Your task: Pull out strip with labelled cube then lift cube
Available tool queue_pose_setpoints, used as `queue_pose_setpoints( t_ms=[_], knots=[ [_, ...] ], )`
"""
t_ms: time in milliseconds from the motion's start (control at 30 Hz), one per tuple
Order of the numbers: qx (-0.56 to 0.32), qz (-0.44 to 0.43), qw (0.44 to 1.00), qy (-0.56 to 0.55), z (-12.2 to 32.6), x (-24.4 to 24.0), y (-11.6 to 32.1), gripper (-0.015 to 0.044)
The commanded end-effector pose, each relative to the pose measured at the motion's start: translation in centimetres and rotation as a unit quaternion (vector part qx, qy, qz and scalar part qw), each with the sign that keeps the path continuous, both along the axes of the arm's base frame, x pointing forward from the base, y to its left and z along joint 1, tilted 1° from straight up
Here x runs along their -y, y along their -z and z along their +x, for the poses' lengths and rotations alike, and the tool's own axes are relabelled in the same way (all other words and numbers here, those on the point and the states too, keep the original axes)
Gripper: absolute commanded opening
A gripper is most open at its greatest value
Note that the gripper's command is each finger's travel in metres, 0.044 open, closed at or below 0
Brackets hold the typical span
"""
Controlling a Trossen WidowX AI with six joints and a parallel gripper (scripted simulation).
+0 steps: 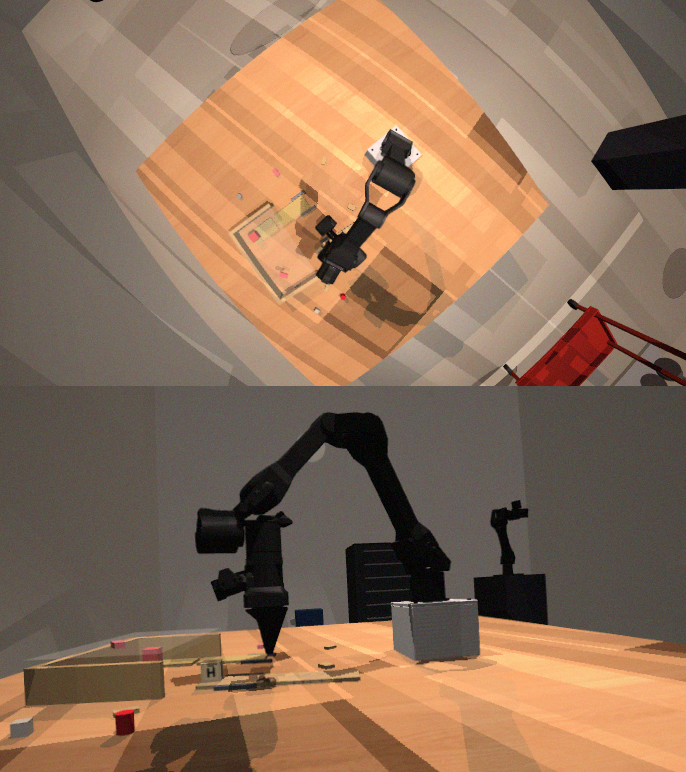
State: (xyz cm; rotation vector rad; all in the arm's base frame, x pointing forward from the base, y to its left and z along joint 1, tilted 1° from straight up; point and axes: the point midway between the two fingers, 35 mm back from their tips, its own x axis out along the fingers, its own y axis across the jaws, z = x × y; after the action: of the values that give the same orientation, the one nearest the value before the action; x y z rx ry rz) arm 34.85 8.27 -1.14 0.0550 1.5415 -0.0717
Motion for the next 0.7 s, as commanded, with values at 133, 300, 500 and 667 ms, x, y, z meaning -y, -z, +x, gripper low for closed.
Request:
queue_pose_setpoints(
  t_ms=[133,300,500,667],
  knots=[
    [0.004,0.001,1.0,-0.003,2.9,0.6,-0.6,0.044],
    [0.005,0.001,1.0,-0.003,4.8,0.9,-1.0,0.044],
    [0.006,0.001,1.0,-0.003,7.0,1.3,-1.5,0.044],
    [0.007,0.001,1.0,-0.003,8.8,1.5,-2.1,0.044]
  ],
)
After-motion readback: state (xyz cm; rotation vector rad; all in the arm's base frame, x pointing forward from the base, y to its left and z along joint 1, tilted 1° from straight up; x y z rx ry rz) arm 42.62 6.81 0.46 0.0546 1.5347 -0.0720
